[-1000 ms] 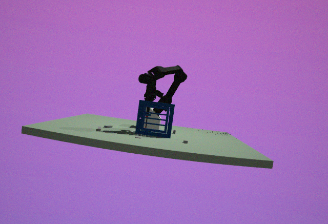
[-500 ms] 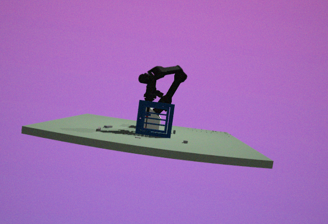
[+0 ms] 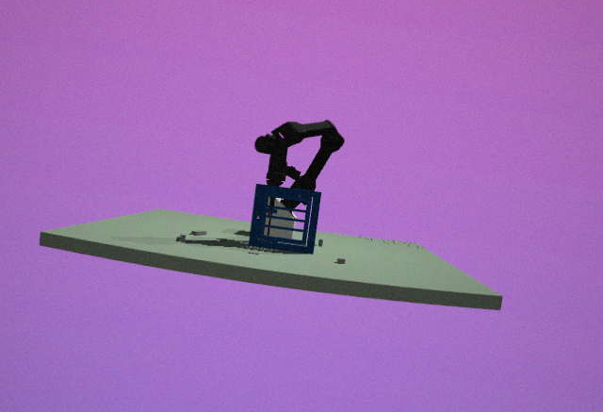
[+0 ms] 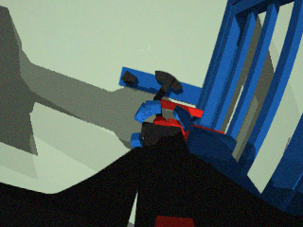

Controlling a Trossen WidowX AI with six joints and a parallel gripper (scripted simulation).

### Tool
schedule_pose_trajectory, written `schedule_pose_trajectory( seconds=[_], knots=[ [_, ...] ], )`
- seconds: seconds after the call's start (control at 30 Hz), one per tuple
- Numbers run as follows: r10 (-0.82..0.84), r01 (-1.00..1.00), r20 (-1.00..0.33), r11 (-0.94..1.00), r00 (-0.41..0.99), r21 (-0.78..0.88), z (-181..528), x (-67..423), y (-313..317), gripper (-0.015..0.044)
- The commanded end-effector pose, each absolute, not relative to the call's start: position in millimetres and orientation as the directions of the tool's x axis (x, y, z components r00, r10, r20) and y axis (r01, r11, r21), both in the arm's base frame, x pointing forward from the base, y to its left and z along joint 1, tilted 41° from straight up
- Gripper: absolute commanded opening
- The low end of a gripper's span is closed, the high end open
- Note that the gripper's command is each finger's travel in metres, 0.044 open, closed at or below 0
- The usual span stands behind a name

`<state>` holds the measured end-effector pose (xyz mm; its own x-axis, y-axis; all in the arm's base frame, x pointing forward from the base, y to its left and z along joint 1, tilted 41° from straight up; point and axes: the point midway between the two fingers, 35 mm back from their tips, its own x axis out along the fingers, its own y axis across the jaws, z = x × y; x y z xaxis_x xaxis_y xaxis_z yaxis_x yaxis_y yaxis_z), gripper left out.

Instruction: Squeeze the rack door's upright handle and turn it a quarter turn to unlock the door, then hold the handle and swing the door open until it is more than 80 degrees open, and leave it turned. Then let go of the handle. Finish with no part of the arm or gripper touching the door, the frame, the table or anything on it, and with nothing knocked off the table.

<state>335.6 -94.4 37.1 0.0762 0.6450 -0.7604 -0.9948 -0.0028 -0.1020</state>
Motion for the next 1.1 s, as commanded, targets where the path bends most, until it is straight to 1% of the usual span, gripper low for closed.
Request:
schedule_pose_trajectory(
  seconds=[0.0,0.5,1.07],
  knots=[
    [0.650,-0.997,-0.756,0.061,0.072,-0.042,38.4,330.2,-91.7,0.0013],
    [0.650,-0.941,-0.756,0.296,0.071,0.167,43.5,312.8,-83.7,0.0013],
    [0.651,-0.774,-0.755,0.513,0.069,0.372,58.4,280.6,-62.3,0.0013]
  ],
)
